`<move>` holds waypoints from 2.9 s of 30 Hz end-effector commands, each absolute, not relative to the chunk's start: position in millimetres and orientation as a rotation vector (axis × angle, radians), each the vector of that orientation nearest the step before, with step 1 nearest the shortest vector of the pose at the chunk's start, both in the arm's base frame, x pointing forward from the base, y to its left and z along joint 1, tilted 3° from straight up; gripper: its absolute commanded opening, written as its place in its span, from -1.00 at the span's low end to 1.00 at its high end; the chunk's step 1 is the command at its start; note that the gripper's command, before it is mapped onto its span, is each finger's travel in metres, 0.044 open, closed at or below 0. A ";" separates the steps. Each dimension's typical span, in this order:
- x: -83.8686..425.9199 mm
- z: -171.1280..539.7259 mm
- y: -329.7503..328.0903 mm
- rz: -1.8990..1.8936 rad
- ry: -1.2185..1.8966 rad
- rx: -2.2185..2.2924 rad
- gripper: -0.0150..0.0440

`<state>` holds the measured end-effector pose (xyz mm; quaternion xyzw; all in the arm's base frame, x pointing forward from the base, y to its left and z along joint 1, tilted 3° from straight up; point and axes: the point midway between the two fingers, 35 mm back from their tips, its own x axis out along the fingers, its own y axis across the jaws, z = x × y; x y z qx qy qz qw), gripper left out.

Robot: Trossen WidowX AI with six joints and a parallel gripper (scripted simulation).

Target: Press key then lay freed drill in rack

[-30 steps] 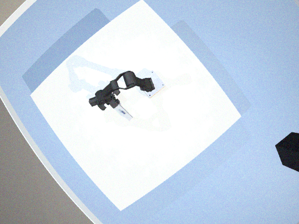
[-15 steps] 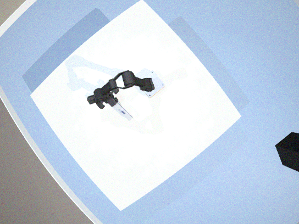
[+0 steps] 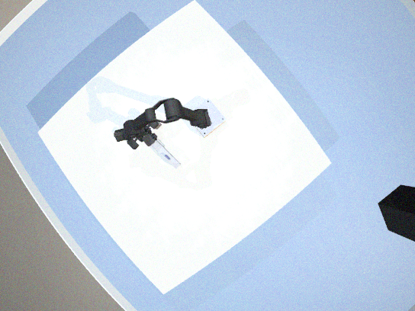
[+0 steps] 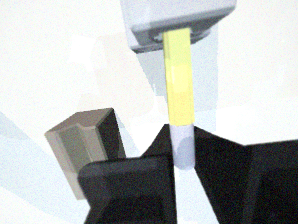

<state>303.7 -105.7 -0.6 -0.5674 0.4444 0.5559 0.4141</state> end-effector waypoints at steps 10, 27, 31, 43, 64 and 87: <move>304.1 -0.4 -107.1 1.396 1.118 -1.426 0.31; 303.5 -3.2 -98.5 1.390 1.116 -1.435 1.00; 303.1 -4.0 -96.5 1.391 1.116 -1.435 1.00; 301.1 -6.4 -91.5 1.391 1.116 -1.434 1.00; 301.9 -6.2 -90.9 1.390 1.111 -1.438 -0.27; 299.2 -2.6 -91.2 1.391 1.116 -1.434 -0.49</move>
